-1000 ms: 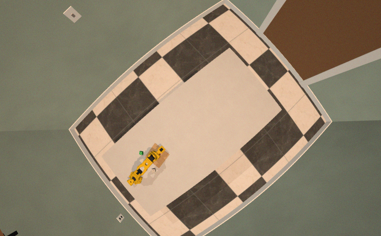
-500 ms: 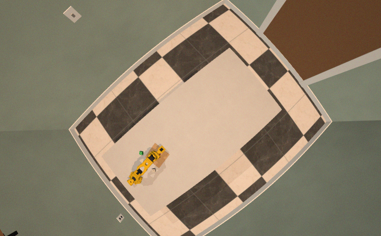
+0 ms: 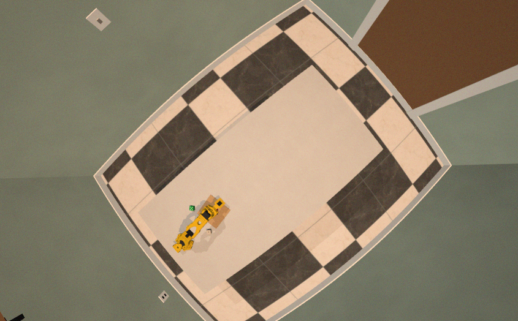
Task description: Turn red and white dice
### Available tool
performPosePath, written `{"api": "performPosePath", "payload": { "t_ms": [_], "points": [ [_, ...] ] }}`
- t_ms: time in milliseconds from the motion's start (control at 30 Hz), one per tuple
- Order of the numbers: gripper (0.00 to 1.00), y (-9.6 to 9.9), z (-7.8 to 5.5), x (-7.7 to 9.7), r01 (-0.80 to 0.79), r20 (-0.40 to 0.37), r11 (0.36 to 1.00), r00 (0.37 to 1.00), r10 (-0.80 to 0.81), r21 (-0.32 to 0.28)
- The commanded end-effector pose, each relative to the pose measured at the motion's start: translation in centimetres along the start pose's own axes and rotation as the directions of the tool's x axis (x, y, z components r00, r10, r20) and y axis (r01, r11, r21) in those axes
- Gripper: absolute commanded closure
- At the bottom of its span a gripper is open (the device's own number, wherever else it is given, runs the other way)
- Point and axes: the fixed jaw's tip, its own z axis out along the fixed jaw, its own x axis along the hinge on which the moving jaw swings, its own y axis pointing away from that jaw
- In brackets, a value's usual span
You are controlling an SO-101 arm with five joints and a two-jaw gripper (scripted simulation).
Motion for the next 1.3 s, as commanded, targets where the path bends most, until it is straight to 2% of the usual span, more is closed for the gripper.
{"api": "performPosePath", "payload": {
  "t_ms": [0, 200, 467, 833, 1267],
  "points": [
    [1.0, 0.21, -0.74, -0.4, 0.009, 0.039, 1.0, 0.999, -0.009, -0.004],
    [0.98, 0.21, -0.74, -0.4, 0.009, 0.039, 1.0, 0.999, -0.009, -0.004],
    [0.87, 0.21, -0.74, -0.4, 0.009, 0.039, 1.0, 0.999, -0.009, -0.004],
    [0.85, 0.21, -0.74, -0.4, 0.009, 0.039, 1.0, 0.999, -0.009, -0.004],
    [0.74, 0.21, -0.74, -0.4, 0.009, 0.039, 1.0, 0.999, -0.009, -0.004]
  ]
}}
